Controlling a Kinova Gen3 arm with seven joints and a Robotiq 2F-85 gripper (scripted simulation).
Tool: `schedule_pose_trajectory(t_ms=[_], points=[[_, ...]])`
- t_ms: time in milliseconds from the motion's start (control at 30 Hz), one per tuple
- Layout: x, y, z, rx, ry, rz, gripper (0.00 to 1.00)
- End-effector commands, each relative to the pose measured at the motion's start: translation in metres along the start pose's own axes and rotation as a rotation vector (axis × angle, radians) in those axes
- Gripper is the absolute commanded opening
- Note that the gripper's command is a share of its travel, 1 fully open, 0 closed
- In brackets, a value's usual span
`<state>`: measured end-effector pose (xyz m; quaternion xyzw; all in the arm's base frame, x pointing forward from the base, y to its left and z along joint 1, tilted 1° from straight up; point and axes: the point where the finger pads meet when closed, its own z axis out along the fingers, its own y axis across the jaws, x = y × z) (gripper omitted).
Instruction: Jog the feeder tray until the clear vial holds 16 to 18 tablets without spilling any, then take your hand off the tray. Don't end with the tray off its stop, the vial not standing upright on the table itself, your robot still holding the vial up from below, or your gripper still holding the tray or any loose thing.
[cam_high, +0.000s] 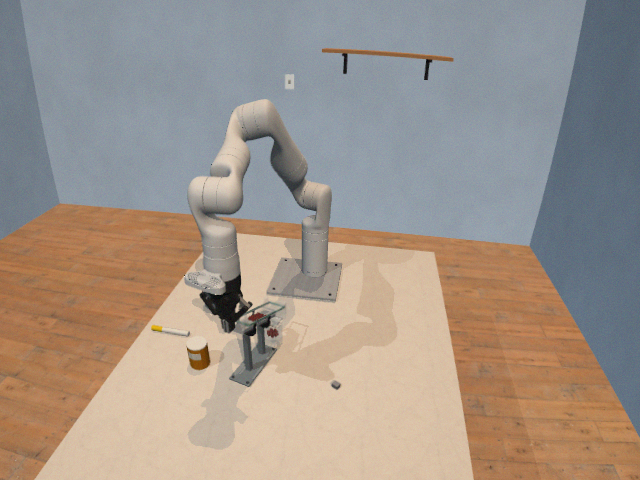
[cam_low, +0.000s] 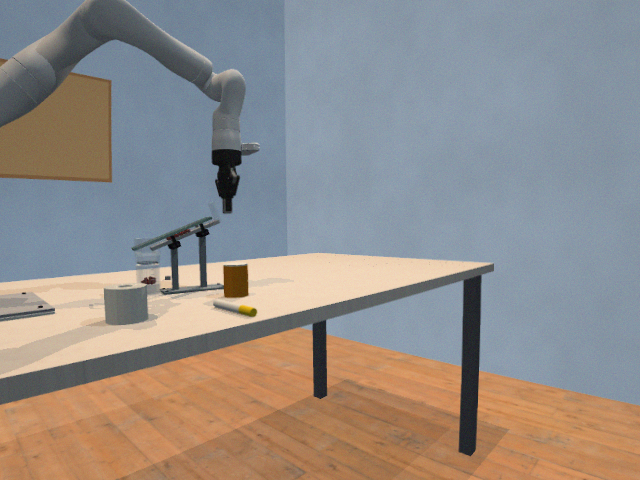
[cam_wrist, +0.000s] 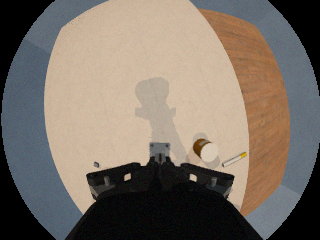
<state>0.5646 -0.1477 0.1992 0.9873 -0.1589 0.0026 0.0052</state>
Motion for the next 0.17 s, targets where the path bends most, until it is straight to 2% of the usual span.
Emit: schedule_pose_trajectory(t_ms=[0,133], points=[[0.0004,-0.0001,-0.0012,0.0,0.002,0.0,0.0],[0.0004,-0.0001,-0.0017,0.0,0.002,0.0,0.0]])
